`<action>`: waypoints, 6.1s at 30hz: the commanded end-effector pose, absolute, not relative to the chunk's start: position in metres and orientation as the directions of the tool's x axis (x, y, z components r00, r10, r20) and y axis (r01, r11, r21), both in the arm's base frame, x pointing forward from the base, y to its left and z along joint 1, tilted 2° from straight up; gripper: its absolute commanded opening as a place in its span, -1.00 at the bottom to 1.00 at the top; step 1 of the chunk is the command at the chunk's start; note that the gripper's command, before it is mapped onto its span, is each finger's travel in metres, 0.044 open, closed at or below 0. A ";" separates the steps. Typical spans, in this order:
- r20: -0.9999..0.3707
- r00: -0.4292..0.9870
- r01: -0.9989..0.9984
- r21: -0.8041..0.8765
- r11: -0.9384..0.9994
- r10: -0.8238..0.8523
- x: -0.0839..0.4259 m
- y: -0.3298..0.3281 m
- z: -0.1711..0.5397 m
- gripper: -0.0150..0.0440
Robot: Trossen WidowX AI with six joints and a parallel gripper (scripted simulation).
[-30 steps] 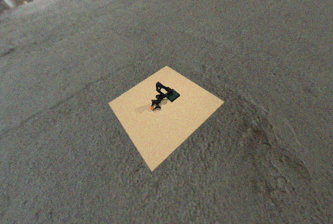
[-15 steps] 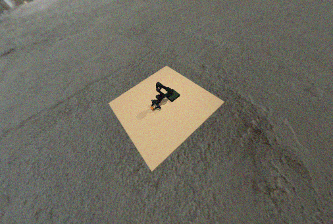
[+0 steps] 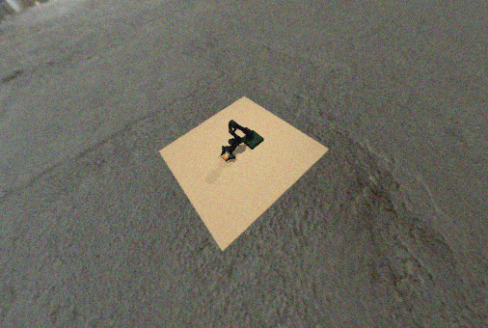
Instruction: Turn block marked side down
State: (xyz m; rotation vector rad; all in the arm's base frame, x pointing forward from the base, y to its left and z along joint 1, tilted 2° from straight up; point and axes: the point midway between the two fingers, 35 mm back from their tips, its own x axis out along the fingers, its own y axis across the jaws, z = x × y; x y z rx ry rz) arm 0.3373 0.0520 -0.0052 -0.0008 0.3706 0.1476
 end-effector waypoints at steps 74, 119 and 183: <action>-0.866 0.491 -0.133 0.035 0.991 0.096 0.329 0.049 0.071 1.00; -1.000 0.005 -0.139 0.027 0.990 0.028 0.357 0.054 0.043 1.00; -0.996 0.086 -0.139 0.026 0.990 0.038 0.359 0.054 0.040 -0.49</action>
